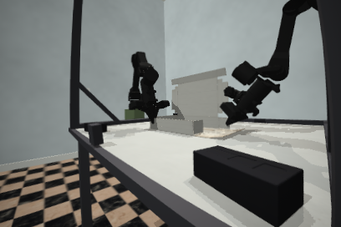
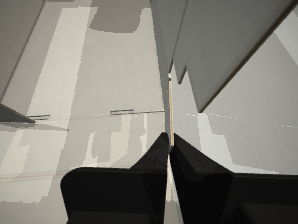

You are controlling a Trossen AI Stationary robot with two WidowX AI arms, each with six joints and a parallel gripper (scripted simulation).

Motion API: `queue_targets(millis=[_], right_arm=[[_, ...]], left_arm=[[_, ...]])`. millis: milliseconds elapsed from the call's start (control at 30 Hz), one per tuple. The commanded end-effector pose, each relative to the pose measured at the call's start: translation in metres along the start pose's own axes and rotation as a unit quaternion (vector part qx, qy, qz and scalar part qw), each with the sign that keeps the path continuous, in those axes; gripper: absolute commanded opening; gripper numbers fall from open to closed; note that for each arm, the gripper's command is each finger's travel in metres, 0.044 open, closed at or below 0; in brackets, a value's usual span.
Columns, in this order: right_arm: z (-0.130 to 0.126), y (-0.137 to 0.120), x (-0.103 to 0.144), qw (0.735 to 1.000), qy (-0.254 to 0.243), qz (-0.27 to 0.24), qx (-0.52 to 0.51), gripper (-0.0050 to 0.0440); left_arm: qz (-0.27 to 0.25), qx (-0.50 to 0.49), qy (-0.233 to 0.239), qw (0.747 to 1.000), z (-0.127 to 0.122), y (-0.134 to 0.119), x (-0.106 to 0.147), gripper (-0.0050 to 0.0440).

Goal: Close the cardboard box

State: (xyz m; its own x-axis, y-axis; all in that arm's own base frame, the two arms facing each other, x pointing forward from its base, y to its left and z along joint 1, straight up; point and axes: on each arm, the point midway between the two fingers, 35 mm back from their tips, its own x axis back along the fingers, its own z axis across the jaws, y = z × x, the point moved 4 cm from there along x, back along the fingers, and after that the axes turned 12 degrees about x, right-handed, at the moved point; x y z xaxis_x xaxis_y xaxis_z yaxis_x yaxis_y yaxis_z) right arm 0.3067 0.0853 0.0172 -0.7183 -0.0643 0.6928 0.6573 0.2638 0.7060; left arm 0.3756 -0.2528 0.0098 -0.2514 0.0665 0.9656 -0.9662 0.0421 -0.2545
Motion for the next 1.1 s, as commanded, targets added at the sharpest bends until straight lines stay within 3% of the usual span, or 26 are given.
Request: queue_targets(millis=[0,933,1067], right_arm=[[-0.0002,0.0055,0.0008,1.000,0.001,-0.008,0.001,0.0000],[0.0031,0.0065,0.0002,1.000,0.001,-0.008,0.001,0.0000],[0.0078,0.0094,-0.0003,0.999,-0.025,0.010,-0.029,0.0000]], left_arm=[[0.014,0.000,0.010,1.000,0.0038,-0.0071,0.0110,0.0004],[0.014,0.000,0.010,1.000,0.0038,-0.0072,0.0110,0.0004],[0.014,0.000,0.010,1.000,0.0038,-0.0072,0.0110,0.0004]])
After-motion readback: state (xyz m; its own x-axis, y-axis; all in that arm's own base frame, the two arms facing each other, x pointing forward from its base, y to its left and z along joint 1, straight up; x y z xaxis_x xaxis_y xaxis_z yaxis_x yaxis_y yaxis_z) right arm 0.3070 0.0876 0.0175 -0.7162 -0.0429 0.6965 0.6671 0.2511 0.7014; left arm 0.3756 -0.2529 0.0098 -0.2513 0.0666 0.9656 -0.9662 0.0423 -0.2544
